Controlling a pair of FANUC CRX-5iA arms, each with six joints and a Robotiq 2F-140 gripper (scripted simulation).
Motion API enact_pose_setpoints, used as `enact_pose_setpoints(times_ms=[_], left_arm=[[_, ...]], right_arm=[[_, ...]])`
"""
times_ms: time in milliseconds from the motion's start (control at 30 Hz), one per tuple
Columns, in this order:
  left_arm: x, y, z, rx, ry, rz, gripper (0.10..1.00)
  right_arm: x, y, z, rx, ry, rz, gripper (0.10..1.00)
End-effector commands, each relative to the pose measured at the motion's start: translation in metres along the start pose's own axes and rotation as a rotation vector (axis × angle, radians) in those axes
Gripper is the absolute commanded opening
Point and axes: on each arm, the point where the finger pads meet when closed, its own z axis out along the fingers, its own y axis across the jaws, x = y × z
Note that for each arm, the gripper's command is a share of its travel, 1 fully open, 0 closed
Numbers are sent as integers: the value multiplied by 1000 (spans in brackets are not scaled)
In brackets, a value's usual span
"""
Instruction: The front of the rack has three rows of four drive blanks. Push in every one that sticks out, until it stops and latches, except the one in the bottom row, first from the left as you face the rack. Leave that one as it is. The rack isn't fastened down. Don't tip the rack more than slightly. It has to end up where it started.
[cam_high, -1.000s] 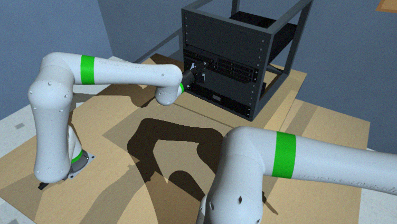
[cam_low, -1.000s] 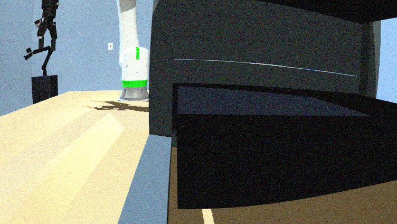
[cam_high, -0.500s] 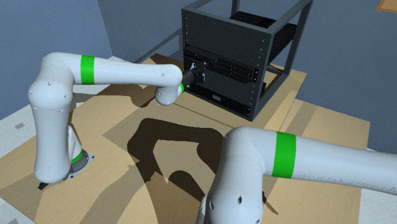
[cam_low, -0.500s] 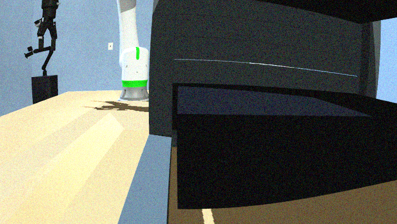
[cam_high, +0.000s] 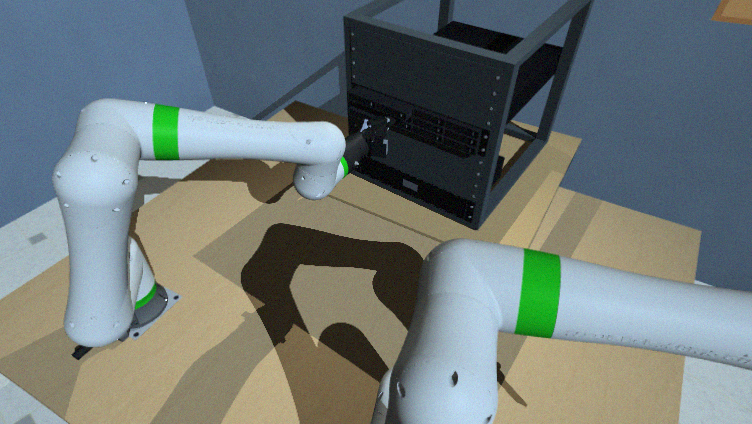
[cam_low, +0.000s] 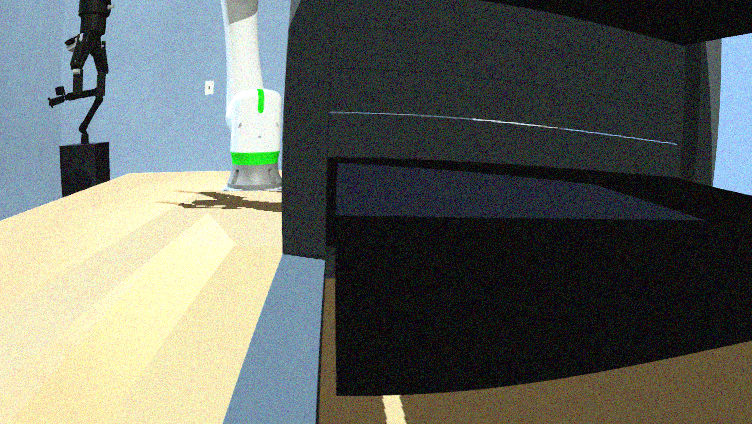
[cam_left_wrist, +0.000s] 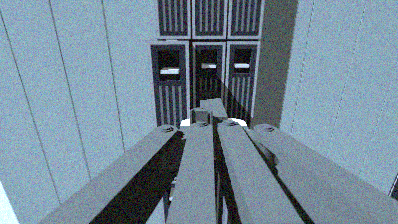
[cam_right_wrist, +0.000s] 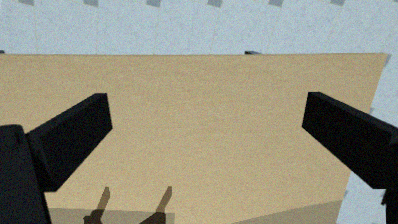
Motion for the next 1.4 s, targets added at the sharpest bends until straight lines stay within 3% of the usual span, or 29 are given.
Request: enact_pose_setpoints(times_ms=[0,333,400,667,1167,1367], left_arm=[[0,-1,-2,2,0,-1,99],[0,-1,-48,2,0,-1,99],[0,-1,-48,2,0,-1,99],[0,-1,-81,2,0,-1,99],[0,-30,-83,2,0,-1,99],[0,-30,-57,2,0,-1,99]], right_arm=[[0,0,-1,0,2,0,1000],[0,0,-1,0,2,0,1000],[0,0,-1,0,2,0,1000],[0,0,-1,0,2,0,1000],[0,0,-1,0,2,0,1000],[0,0,-1,0,2,0,1000]])
